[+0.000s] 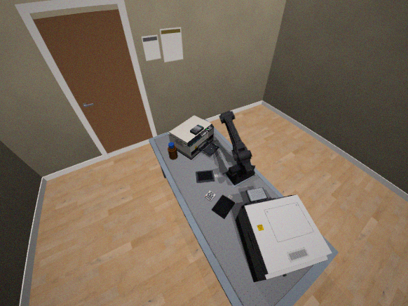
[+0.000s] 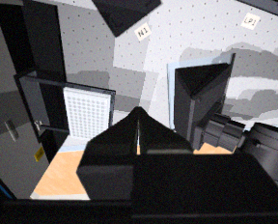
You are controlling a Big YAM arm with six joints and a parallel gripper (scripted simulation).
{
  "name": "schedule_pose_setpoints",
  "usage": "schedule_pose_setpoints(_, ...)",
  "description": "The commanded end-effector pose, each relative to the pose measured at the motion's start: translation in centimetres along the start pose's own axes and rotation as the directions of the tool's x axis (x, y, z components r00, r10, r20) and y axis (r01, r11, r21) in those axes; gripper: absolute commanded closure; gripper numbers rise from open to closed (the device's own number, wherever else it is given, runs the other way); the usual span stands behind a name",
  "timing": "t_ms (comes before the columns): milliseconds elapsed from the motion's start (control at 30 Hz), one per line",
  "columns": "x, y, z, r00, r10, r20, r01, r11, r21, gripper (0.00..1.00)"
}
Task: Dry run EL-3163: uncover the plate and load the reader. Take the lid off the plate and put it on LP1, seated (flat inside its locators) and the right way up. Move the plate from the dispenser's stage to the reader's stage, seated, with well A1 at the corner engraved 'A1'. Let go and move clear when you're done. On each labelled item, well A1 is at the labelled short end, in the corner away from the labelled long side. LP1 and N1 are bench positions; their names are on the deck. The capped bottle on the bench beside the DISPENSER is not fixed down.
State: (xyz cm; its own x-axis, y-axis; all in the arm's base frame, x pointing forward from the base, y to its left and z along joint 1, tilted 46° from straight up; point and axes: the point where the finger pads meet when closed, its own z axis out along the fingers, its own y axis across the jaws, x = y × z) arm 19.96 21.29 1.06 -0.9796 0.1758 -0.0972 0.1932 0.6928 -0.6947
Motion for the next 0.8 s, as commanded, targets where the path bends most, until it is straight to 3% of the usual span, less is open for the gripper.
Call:
schedule_pose_setpoints(0, -0.9, -0.9, 0.7, 0.998, -0.056, -0.012, 0.057, 0.998, 0.014, 1.00)
schedule_pose_setpoints(200, -3.0, -3.3, -0.4, 1.000, -0.007, -0.008, 0.007, 1.000, -0.016, 1.00)
schedule_pose_setpoints(233, -3.2, -3.6, -0.5, 0.999, -0.051, -0.005, 0.051, 0.999, -0.017, 1.00)
schedule_pose_setpoints(600, -4.0, -6.8, 1.5, 0.992, -0.125, -0.022, 0.126, 0.992, 0.029, 1.00)
schedule_pose_setpoints(767, -5.3, -8.9, 0.7, 0.996, -0.088, -0.005, 0.088, 0.996, -0.003, 1.00)
